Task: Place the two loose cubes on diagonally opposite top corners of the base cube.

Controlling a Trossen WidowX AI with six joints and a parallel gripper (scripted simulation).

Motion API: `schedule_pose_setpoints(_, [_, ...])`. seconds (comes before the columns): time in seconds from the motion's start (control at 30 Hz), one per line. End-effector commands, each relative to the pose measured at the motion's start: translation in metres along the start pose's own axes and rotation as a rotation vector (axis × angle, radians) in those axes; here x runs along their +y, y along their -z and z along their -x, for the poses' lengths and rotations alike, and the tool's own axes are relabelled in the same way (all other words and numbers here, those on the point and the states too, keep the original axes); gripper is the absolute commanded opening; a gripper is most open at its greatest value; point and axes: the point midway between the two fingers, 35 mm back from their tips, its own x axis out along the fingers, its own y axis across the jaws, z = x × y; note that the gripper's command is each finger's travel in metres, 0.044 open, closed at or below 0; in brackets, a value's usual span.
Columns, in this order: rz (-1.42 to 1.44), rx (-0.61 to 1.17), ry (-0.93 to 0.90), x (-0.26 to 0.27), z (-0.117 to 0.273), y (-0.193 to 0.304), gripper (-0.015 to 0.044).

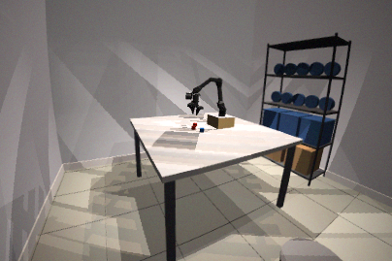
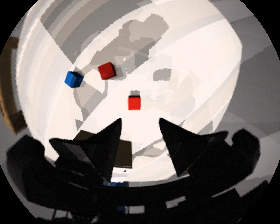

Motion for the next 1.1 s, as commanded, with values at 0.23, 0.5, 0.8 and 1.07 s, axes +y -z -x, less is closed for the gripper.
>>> schedule_pose_setpoints(0.23, [0.014,0.017,-0.018,0.007,-0.058,0.004,0.0265])
schedule_pose_setpoints(0.5, [0.014,0.017,-0.018,0.007,-0.073,0.005,0.0265])
schedule_pose_setpoints(0.8, [0.014,0.017,-0.018,0.007,-0.085,0.005,0.0265])
schedule_pose_setpoints(1.07, [0.014,0.017,-0.018,0.007,-0.098,0.005,0.0265])
